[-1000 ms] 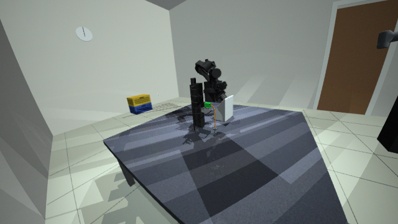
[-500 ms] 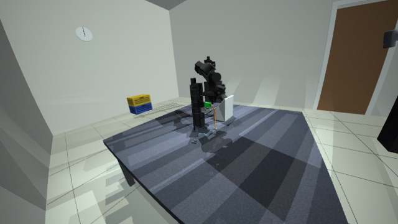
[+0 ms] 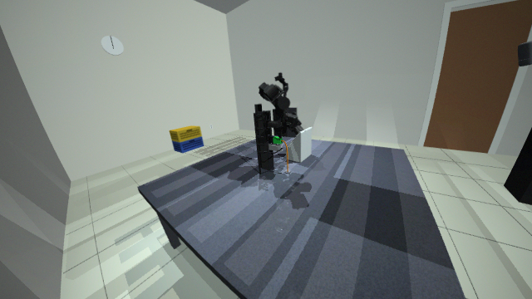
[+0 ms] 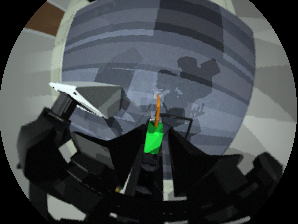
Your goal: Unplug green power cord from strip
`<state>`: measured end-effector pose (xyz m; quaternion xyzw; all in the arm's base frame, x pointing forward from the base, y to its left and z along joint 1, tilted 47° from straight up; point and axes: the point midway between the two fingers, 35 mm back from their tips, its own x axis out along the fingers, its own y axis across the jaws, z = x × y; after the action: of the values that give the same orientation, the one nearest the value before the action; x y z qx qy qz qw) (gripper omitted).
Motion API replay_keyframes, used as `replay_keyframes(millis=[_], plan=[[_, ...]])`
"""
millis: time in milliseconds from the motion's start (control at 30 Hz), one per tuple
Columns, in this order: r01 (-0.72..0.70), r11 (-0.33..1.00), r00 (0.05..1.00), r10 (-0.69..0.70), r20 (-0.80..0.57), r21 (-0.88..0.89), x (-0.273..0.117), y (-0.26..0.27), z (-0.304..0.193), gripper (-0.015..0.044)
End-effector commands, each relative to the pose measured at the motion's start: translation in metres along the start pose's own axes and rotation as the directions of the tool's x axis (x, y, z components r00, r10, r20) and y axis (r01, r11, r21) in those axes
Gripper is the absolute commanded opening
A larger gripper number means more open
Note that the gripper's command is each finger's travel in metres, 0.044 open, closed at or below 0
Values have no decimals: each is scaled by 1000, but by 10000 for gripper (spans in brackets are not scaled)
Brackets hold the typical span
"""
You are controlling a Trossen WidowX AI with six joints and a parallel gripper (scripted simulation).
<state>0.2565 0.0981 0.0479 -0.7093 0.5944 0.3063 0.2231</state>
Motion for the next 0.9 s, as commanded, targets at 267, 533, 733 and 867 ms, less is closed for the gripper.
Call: replay_keyframes(millis=[267,533,733,867], plan=[[-4,1000,1000,4,-7,-5,2,1,-19,160],[-4,1000,1000,3,-8,-5,6,1,-19,160],[-3,1000,1000,3,-8,-5,14,1,-19,160],[-3,1000,1000,3,-8,-5,14,1,-19,160]])
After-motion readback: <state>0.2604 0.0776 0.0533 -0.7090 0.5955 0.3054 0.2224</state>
